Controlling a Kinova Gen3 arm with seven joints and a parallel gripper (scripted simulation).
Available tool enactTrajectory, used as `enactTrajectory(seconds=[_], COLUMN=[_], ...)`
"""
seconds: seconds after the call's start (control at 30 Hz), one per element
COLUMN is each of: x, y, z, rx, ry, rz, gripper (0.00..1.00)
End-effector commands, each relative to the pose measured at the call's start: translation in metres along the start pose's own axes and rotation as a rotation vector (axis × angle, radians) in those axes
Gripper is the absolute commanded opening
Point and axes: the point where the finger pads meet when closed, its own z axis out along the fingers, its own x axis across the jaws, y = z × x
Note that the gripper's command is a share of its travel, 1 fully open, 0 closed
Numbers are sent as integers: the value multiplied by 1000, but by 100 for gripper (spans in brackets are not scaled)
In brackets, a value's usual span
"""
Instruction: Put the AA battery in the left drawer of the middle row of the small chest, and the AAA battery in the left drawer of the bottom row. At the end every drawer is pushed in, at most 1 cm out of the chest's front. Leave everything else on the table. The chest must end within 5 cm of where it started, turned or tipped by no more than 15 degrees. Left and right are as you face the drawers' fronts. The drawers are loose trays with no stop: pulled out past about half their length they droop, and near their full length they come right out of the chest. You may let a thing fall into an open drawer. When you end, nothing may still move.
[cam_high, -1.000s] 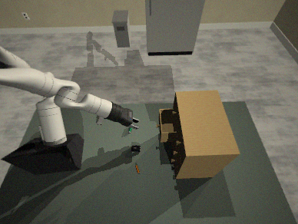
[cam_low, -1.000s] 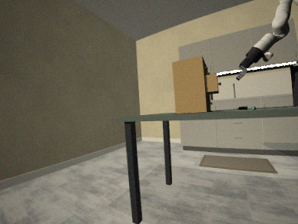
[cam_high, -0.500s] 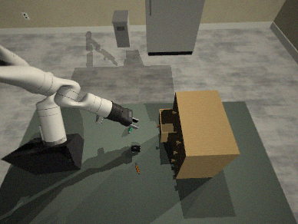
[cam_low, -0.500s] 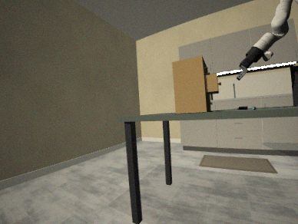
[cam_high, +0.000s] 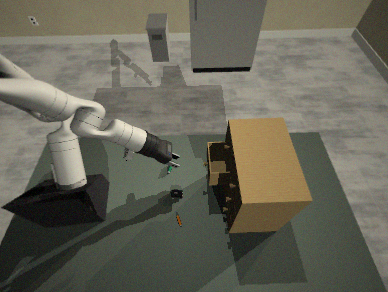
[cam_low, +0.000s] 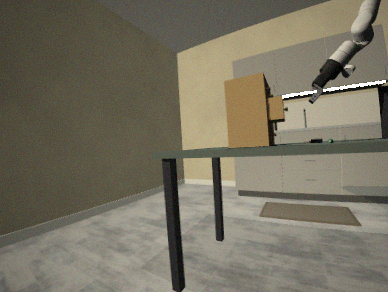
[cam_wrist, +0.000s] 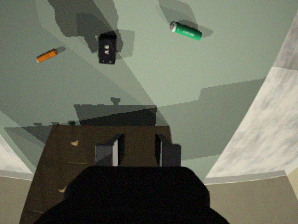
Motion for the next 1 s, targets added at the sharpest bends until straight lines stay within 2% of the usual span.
enactTrajectory(seconds=[0.0,0.43,0.97], x=[-2,-2,-2], y=[4,5,7], z=[-2,-9,-23], rx=[2,54,148], ry=[-7,-8,-9], rz=[-6,-5,-4], gripper=[67,67,67])
